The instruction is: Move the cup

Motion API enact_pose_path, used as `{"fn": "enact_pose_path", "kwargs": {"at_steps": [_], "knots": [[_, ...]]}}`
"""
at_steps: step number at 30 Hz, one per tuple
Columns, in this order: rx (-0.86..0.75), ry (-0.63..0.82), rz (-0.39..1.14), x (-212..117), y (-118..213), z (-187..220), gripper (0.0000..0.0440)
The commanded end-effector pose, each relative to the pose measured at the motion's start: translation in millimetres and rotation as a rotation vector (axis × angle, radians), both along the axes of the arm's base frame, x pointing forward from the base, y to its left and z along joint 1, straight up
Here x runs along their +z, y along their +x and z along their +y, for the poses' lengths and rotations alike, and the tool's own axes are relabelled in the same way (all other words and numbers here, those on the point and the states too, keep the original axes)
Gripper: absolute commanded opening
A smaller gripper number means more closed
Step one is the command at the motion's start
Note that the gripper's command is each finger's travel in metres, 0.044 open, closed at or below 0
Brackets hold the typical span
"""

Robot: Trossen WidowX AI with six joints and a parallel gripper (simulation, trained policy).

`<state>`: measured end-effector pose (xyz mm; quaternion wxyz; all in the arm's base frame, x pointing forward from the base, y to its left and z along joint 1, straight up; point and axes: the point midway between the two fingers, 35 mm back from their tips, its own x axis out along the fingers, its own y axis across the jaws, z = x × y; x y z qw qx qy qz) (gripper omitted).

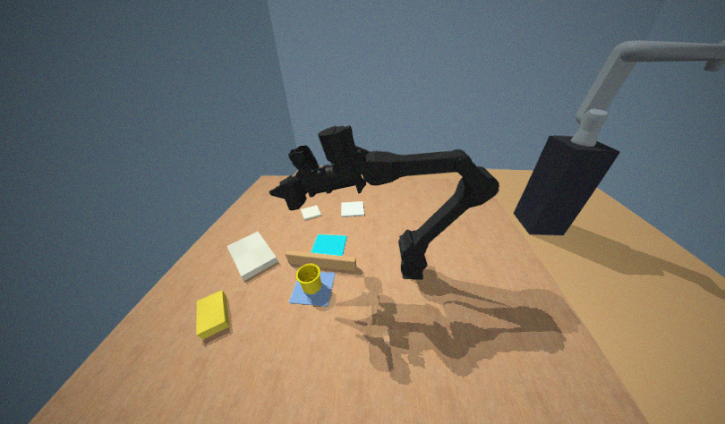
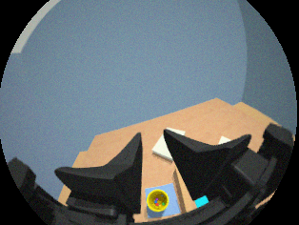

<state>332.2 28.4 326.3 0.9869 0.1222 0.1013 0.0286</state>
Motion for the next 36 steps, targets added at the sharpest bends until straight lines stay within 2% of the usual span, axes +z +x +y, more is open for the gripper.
{"fn": "enact_pose_path", "kwargs": {"at_steps": [1, 19, 36], "knots": [[0.009, 0.037, 0.036, 0, 2, 5, 0.0132], [-0.006, 0.236, 0.262, -5, 12, 26, 0.0139], [-0.085, 0.420, 0.504, -17, 16, 46, 0.0148]]}}
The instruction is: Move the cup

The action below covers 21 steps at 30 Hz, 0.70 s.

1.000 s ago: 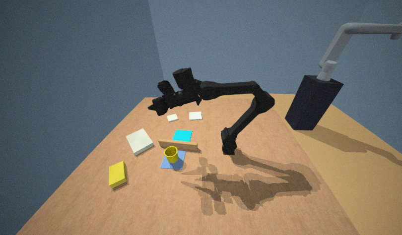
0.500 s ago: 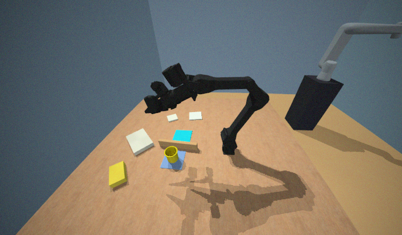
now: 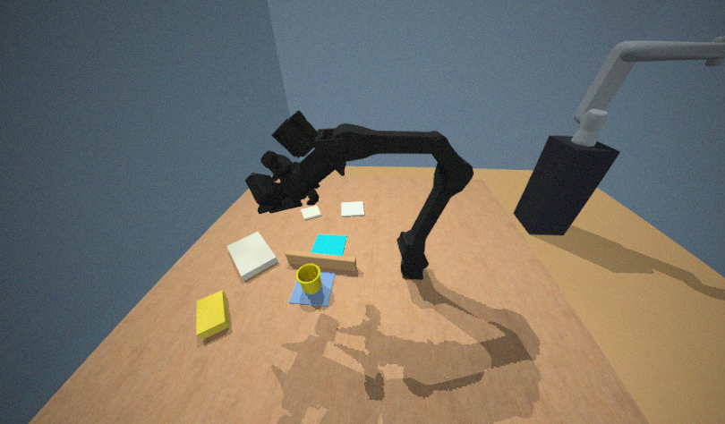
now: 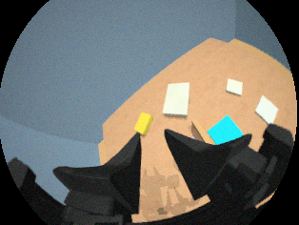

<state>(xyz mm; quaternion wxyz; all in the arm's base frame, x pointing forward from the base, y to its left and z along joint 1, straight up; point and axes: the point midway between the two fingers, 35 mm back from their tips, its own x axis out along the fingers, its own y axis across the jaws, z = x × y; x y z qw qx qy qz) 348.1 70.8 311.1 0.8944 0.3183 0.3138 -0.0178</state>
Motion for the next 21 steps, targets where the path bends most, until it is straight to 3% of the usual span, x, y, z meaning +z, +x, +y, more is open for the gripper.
{"fn": "enact_pose_path", "kwargs": {"at_steps": [1, 21], "knots": [[-0.014, 0.034, 0.052, -3, 0, 4, 0.0148], [-0.158, 0.142, 0.372, -33, -5, 17, 0.0139]]}}
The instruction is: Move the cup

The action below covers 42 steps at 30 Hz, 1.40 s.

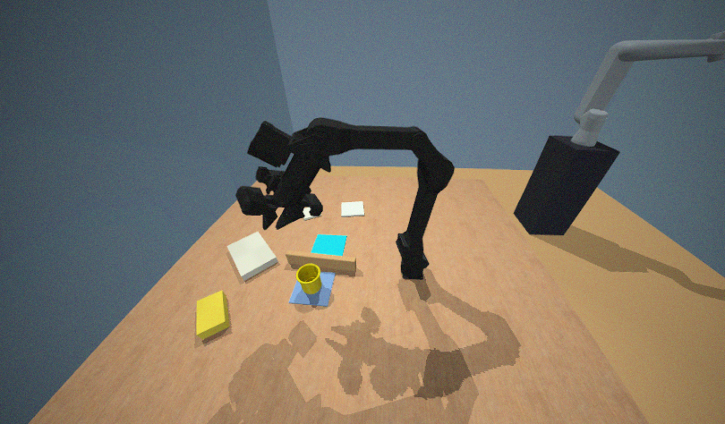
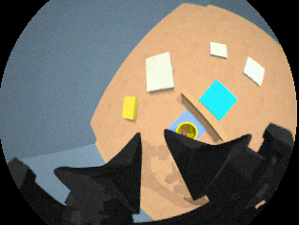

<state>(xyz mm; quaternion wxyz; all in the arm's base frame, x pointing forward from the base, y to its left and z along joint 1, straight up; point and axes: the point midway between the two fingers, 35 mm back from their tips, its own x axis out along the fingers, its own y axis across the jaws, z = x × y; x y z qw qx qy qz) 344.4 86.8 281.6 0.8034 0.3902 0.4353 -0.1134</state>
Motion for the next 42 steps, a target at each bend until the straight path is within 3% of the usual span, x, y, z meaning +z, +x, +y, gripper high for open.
{"fn": "enact_pose_path", "kwargs": {"at_steps": [1, 42], "knots": [[-0.022, 0.011, 0.053, -5, -2, 2, 0.0138], [-0.218, -0.148, 0.641, -106, -39, -15, 0.0160]]}}
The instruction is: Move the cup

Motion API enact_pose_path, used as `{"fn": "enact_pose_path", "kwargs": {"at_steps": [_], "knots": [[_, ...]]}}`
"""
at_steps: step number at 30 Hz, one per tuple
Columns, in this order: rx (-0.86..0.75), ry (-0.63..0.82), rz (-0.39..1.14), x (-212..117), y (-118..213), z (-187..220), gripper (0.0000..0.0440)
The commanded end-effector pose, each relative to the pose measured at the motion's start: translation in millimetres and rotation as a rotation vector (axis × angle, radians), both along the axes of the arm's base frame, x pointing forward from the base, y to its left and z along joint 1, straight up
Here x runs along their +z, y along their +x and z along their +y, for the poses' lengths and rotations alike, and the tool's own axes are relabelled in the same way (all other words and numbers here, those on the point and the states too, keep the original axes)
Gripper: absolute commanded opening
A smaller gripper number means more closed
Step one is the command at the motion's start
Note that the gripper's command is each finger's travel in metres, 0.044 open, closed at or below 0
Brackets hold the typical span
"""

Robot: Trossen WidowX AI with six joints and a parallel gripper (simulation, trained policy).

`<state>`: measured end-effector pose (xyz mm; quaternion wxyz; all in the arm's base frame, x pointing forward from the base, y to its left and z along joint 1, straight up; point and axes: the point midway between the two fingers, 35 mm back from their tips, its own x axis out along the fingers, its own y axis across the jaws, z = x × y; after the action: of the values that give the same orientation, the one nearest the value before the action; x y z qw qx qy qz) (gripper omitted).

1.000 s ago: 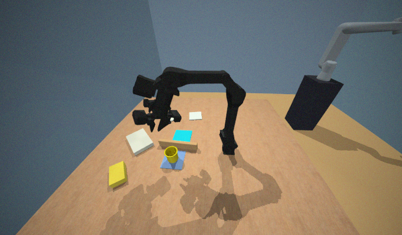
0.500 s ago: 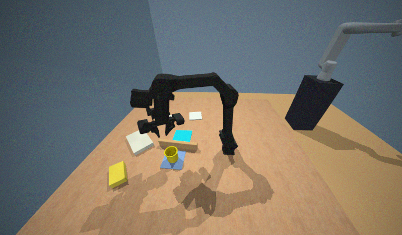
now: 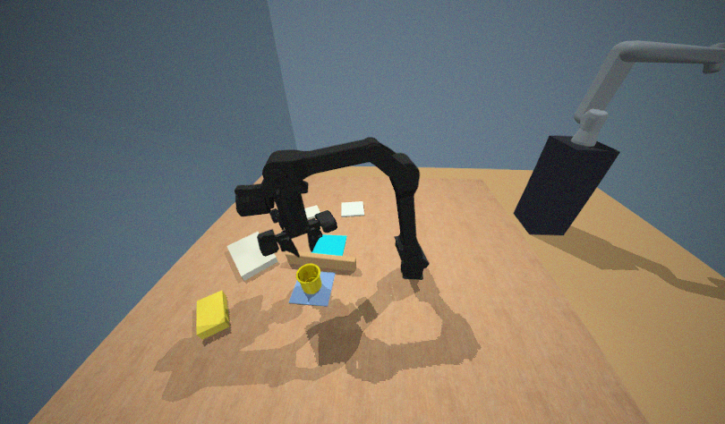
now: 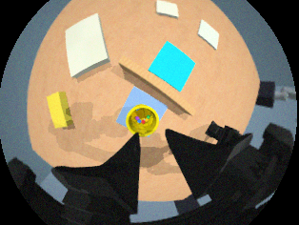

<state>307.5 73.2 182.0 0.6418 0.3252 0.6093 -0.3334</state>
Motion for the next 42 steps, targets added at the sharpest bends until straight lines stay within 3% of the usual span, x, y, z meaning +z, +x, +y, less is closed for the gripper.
{"fn": "enact_pose_path", "kwargs": {"at_steps": [1, 19, 33, 40, 42], "knots": [[-0.017, -0.021, 0.032, -9, -3, -2, 0.0161], [-0.064, -0.082, 0.129, -64, -13, -4, 0.0174], [-0.010, -0.098, 0.169, -113, -20, -5, 0.0173], [0.036, -0.101, 0.155, -120, -20, -8, 0.0022], [0.039, -0.100, 0.150, -117, -20, -9, 0.0005]]}}
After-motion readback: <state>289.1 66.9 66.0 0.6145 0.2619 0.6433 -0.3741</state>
